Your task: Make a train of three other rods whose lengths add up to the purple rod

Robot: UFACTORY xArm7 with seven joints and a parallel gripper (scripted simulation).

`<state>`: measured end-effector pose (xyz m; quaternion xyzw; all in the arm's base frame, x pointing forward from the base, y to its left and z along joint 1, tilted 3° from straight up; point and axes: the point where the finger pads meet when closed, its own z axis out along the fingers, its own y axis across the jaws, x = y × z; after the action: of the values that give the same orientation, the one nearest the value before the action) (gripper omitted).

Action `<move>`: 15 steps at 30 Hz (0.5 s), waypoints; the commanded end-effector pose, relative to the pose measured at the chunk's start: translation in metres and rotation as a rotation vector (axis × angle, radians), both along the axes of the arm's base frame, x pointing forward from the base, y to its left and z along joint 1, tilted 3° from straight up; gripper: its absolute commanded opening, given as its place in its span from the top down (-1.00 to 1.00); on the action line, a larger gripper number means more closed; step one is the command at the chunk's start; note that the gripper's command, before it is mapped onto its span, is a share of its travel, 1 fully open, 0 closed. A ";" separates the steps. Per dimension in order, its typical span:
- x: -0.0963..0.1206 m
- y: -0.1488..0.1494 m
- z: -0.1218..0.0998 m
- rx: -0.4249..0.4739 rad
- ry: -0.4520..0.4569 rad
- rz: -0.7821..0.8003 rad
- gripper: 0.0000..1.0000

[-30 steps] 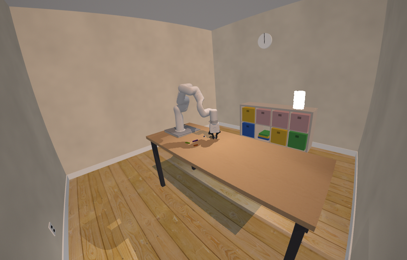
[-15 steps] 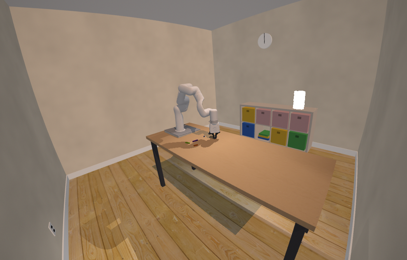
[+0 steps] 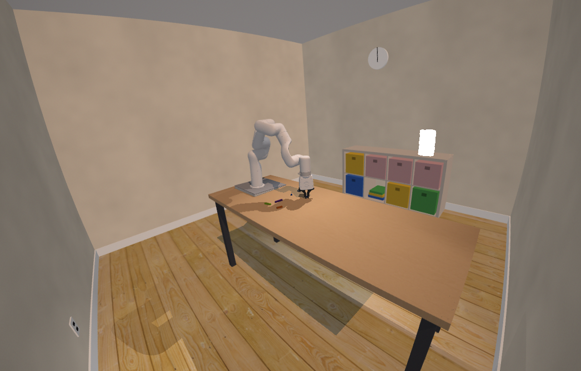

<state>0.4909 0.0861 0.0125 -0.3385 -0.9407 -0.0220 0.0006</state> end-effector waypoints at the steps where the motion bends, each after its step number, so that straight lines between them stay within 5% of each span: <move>1: 0.002 0.000 0.002 0.001 -0.005 0.000 0.92; 15: 0.001 -0.001 0.017 0.001 -0.005 0.000 0.92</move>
<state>0.4901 0.0859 0.0160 -0.3385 -0.9407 -0.0216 0.0015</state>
